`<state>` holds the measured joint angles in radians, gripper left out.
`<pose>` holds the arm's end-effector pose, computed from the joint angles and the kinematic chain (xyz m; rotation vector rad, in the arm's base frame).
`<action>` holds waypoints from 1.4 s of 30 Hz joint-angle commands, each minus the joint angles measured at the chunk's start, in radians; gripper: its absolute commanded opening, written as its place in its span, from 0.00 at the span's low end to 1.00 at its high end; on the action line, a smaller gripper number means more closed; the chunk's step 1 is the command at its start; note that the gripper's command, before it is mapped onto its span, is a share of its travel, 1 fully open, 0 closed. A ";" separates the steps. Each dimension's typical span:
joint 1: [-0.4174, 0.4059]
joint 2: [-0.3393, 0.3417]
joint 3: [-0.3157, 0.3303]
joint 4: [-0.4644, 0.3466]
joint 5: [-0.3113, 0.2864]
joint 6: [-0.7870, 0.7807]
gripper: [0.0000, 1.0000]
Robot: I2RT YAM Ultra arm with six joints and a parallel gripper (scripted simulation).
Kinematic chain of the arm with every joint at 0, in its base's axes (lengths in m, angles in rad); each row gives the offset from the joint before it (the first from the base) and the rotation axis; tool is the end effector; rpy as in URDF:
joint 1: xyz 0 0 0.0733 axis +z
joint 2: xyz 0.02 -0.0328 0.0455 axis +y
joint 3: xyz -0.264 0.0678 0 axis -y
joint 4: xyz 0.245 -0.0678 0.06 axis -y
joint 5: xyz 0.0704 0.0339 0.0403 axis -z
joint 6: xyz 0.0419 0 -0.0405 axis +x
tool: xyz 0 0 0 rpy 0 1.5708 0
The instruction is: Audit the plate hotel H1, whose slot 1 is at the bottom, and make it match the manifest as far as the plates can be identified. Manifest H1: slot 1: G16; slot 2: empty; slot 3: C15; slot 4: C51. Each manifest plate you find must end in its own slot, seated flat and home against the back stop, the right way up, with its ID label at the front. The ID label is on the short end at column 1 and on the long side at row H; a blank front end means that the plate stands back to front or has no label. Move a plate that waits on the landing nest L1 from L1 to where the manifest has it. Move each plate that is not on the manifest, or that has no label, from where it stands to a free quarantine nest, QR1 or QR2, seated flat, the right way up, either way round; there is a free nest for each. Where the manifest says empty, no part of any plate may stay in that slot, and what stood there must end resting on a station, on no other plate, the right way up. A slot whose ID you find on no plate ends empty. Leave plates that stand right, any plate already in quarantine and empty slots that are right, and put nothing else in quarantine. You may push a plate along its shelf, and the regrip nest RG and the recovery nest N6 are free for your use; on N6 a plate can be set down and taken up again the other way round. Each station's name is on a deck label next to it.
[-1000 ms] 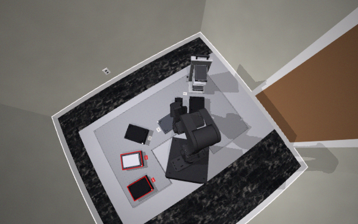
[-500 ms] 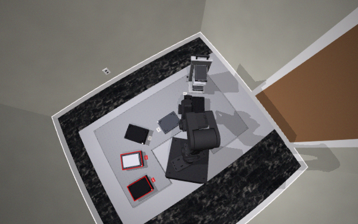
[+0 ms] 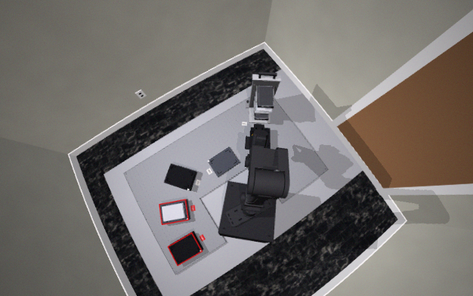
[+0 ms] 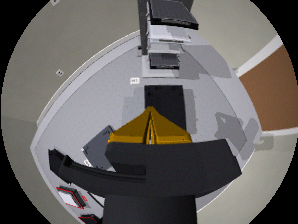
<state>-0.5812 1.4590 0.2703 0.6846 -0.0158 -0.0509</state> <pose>0.1981 -0.1280 0.1218 0.5398 2.0252 -0.3689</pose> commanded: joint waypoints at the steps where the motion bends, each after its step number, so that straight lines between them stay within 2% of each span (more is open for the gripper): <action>1: -0.027 -0.001 0.015 -0.004 -0.062 -0.033 0.00; 16: -0.231 0.049 0.092 -0.048 -0.239 -0.133 0.00; 17: -0.232 0.028 0.095 -0.071 -0.241 -0.134 1.00; 19: -0.232 0.028 0.095 -0.071 -0.241 -0.134 1.00; 34: -0.256 -0.235 0.166 -0.408 -0.261 -0.146 1.00; 36: -0.256 -0.235 0.166 -0.408 -0.261 -0.146 1.00; 41: -0.264 -0.302 0.201 -0.511 -0.268 -0.150 1.00; 42: -0.264 -0.302 0.201 -0.511 -0.268 -0.150 1.00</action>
<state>-0.8429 1.1816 0.4496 0.2306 -0.2745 -0.1989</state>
